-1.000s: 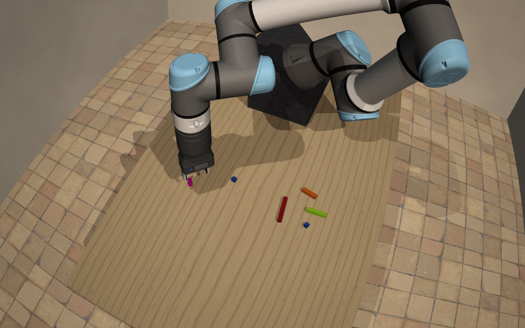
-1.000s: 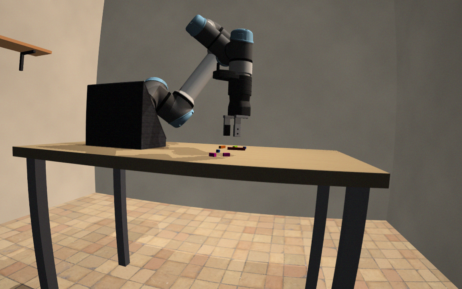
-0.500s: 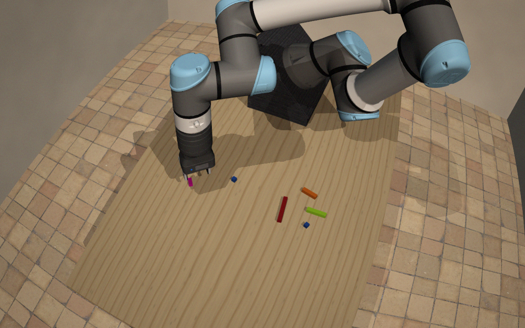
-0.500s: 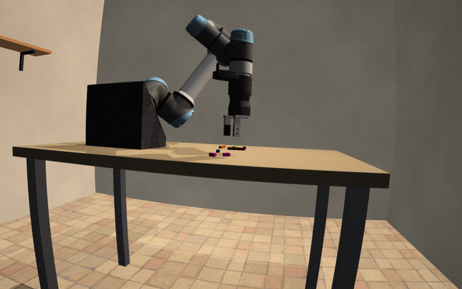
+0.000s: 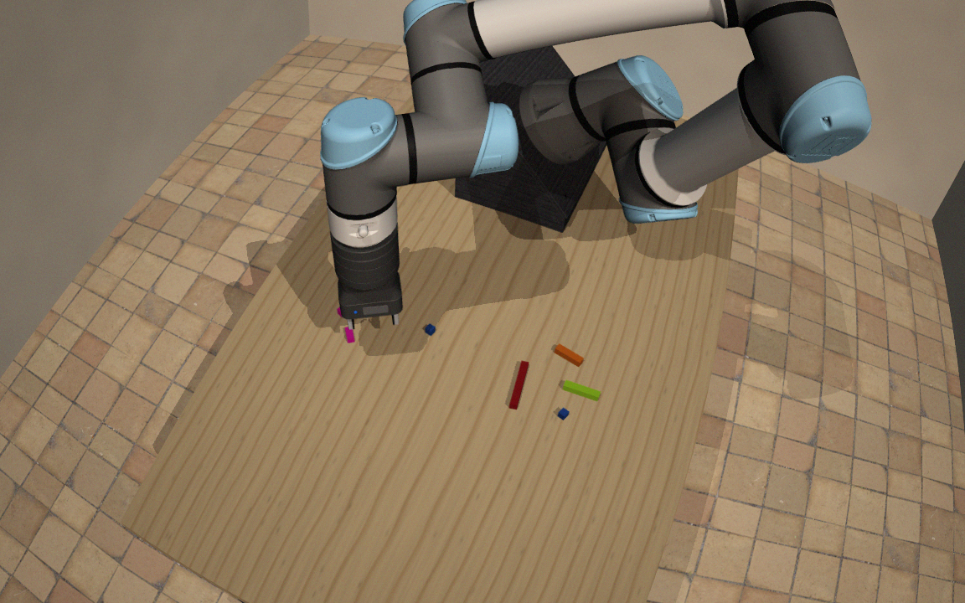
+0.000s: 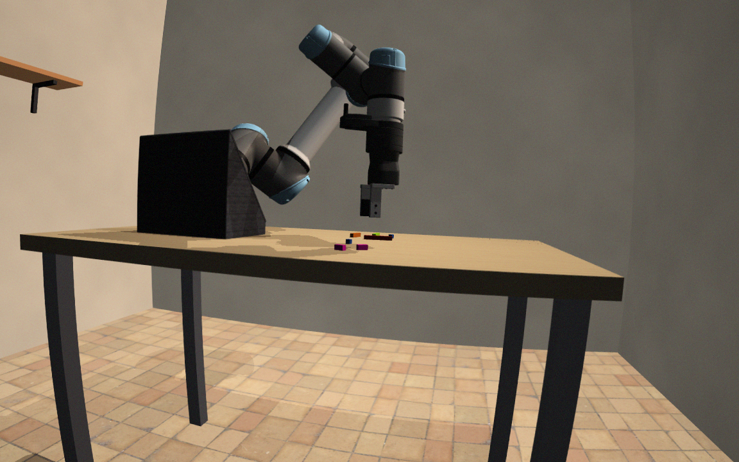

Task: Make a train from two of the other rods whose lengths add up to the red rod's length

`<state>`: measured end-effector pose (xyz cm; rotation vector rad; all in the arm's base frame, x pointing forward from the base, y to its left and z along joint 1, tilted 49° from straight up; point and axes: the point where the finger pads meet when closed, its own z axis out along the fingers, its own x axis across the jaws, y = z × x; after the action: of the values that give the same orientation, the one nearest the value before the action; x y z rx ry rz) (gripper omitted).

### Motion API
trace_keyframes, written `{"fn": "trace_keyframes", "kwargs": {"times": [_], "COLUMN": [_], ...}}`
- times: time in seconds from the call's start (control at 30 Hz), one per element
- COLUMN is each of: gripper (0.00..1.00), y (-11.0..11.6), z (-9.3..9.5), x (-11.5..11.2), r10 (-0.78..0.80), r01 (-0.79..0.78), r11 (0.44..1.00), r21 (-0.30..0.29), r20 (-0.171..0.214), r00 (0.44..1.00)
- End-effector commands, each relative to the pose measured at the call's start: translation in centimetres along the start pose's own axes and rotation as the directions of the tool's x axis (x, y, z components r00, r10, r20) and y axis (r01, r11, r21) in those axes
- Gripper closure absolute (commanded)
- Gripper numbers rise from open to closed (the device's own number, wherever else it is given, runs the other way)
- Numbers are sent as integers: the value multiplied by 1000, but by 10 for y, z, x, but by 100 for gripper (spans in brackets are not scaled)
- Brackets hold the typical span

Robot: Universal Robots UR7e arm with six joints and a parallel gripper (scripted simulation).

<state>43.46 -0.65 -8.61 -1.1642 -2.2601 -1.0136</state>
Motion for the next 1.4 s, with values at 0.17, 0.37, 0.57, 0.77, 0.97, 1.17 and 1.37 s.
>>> {"fn": "trace_keyframes", "kwargs": {"times": [0.17,0.37,0.57,0.77,0.97,1.17,1.37], "gripper": [0,0,0,0,0,0,0], "y": [7,11,19,28,34,44,51], "z": [-1,-2,-2,-2,-2,-2,-2], "x": [18,29,45,60,70,84,93], "r10": [264,401,606,773,870,961,996], "r01": [-264,-401,-606,-773,-870,-961,-996], "r11": [964,916,796,635,494,278,89], "r21": [0,-1,-2,-2,-3,-3,-3], "r20": [3,4,3,3,2,2,1], "r00": [964,916,796,635,494,278,89]}}
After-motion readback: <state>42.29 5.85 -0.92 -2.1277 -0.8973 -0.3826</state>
